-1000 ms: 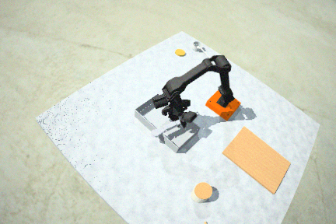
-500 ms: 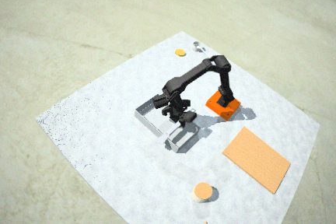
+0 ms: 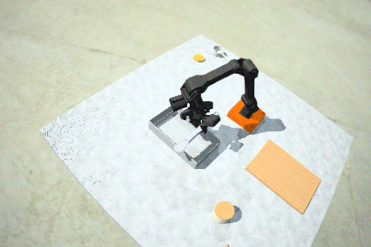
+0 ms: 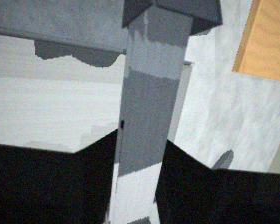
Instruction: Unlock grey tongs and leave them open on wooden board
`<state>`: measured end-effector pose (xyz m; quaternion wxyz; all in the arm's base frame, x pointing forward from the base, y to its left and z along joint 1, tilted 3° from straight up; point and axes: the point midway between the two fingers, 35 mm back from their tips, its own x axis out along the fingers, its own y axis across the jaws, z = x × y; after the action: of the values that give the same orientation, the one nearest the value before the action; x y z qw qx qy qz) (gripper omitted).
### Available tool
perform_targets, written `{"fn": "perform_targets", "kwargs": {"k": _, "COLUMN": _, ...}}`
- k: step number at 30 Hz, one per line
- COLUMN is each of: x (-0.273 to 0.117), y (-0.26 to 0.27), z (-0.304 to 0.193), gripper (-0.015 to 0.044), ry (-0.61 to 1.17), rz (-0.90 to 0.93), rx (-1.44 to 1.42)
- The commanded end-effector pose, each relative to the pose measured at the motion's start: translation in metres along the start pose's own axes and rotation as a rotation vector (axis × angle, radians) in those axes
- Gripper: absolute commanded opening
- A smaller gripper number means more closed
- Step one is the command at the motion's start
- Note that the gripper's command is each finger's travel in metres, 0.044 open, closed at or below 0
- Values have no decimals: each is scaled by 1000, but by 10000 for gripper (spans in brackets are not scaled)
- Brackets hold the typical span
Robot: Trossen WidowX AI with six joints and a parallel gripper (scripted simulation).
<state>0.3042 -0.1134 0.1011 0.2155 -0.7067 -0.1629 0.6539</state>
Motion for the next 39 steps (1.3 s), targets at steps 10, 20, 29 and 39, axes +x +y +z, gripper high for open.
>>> {"fn": "perform_targets", "kwargs": {"k": 10, "x": -16, "y": -10, "z": 0, "gripper": -150, "ry": 7, "rz": 18, "rx": -4}}
{"fn": "perform_targets", "kwargs": {"k": 20, "x": -9, "y": -9, "z": 6, "gripper": -150, "ry": -8, "rz": 260, "rx": 113}}
{"fn": "perform_targets", "kwargs": {"k": 29, "x": -11, "y": -10, "z": 6, "gripper": -150, "ry": 72, "rz": 499, "rx": 239}}
{"fn": "perform_targets", "kwargs": {"k": 39, "x": -12, "y": -10, "z": 6, "gripper": -150, "ry": 81, "rz": 516, "rx": 249}}
